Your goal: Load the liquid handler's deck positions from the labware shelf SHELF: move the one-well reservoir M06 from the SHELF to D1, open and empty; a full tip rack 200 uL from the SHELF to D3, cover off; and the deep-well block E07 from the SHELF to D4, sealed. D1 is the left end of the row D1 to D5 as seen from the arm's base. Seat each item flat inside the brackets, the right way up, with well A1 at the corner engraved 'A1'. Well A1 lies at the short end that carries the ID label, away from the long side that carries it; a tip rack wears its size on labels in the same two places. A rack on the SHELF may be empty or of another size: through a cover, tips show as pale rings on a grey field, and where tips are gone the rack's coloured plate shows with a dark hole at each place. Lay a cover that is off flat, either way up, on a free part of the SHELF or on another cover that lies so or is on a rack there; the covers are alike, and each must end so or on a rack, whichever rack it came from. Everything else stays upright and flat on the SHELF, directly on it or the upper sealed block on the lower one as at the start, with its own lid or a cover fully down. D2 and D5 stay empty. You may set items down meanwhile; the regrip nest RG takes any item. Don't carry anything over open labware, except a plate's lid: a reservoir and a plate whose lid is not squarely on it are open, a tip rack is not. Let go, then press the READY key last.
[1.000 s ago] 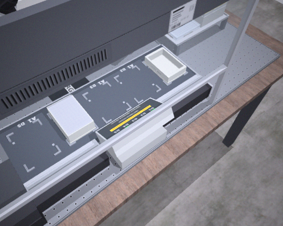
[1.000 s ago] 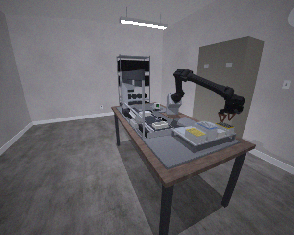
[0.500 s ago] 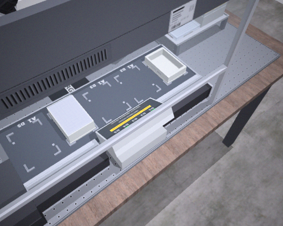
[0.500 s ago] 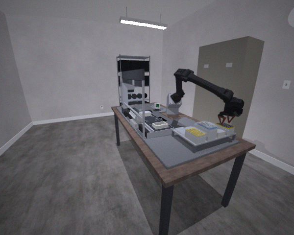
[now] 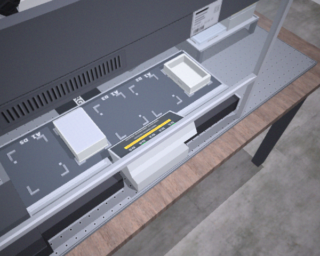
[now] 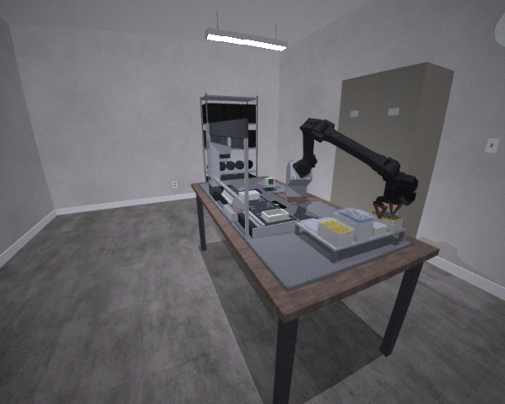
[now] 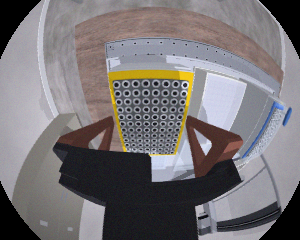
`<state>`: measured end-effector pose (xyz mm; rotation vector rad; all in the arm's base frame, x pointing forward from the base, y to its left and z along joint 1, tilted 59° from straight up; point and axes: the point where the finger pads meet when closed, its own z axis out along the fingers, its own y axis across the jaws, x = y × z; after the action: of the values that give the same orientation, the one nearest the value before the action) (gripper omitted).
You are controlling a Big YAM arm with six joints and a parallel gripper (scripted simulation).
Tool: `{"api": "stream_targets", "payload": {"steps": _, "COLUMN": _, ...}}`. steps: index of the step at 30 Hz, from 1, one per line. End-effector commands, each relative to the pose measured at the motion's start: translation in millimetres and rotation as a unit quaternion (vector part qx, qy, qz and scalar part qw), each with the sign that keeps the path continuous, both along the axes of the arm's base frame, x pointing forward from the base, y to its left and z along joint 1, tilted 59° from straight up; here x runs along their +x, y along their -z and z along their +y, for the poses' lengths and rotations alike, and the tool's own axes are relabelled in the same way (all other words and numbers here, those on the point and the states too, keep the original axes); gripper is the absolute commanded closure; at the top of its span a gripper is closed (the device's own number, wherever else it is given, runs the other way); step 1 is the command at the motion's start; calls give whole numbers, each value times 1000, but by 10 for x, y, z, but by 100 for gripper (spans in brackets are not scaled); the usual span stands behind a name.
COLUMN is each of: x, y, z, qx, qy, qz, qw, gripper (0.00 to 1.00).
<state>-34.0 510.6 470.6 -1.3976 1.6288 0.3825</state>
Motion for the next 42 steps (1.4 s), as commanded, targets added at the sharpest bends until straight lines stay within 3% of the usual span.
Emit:
{"api": "stream_targets", "payload": {"steps": 1, "x": 58, "y": -39, "z": 89, "qx": 8, "qy": 2, "qz": -1, "qw": 1000, "gripper": 0}}
{"api": "stream_targets", "payload": {"steps": 8, "x": 111, "y": 72, "z": 170, "qx": 4, "qy": 2, "qz": -2, "qw": 1000, "gripper": 0}}
{"api": "stream_targets", "payload": {"steps": 13, "x": 133, "y": 52, "z": 211, "qx": 8, "qy": 2, "qz": -1, "qw": 1000, "gripper": 0}}
{"api": "stream_targets", "payload": {"steps": 14, "x": 172, "y": -92, "z": 97, "qx": 23, "qy": 2, "qz": 2, "qw": 1000, "gripper": 0}}
{"api": "stream_targets", "payload": {"steps": 15, "x": 170, "y": -48, "z": 142, "qx": 20, "qy": 2, "qz": 1, "qw": 1000, "gripper": 0}}
{"api": "stream_targets", "payload": {"steps": 17, "x": 167, "y": -157, "z": 153, "qx": 31, "qy": 3, "qz": 4, "qw": 1000, "gripper": 0}}
{"api": "stream_targets", "payload": {"steps": 18, "x": 88, "y": -82, "z": 151, "qx": 21, "qy": -2, "qz": 4, "qw": 1000, "gripper": 0}}
{"api": "stream_targets", "payload": {"steps": 26, "x": 88, "y": -82, "z": 151, "qx": 21, "qy": -2, "qz": 4, "qw": 1000, "gripper": 0}}
{"api": "stream_targets", "payload": {"steps": 27, "x": 88, "y": -82, "z": 151, "qx": 21, "qy": -2, "qz": 4, "qw": 1000, "gripper": 100}}
{"api": "stream_targets", "payload": {"steps": 42, "x": 88, "y": -82, "z": 151, "qx": 21, "qy": -2, "qz": 4, "qw": 1000, "gripper": 100}}
